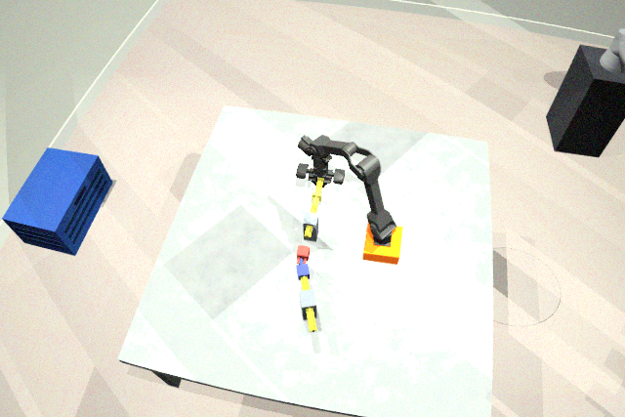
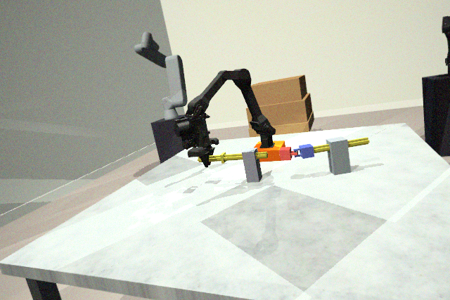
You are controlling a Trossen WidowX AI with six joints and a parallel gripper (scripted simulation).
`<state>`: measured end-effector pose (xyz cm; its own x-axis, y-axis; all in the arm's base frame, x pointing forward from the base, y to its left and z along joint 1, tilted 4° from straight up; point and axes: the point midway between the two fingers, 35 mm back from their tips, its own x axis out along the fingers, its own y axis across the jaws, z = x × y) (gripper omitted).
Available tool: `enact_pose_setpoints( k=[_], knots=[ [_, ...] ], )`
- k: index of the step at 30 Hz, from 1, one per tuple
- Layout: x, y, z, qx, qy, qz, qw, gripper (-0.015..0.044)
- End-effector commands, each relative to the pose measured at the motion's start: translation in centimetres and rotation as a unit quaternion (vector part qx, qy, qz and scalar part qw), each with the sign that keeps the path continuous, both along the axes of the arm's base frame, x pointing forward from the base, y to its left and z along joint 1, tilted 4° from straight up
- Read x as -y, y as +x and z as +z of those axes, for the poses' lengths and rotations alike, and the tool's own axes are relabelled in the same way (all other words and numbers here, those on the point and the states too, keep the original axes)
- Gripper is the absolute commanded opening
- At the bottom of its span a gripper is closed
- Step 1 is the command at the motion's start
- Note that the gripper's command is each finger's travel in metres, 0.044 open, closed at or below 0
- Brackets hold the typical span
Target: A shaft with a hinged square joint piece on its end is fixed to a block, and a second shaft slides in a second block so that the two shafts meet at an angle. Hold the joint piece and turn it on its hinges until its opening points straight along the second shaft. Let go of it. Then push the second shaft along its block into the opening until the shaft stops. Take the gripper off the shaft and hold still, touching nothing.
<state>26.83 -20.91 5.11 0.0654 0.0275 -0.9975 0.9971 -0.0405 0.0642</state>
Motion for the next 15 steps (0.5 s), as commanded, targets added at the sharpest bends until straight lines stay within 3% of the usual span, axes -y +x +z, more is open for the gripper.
enact_pose_setpoints(
  k=[1,4,15],
  knots=[
    [0.0,0.0,0.0,0.0,0.0,0.0,1.0,0.0034],
    [0.0,0.0,0.0,0.0,0.0,0.0,1.0,0.0],
    [-0.97,0.06,-0.04,-0.001,0.002,-0.001,1.0,0.0]
  ],
)
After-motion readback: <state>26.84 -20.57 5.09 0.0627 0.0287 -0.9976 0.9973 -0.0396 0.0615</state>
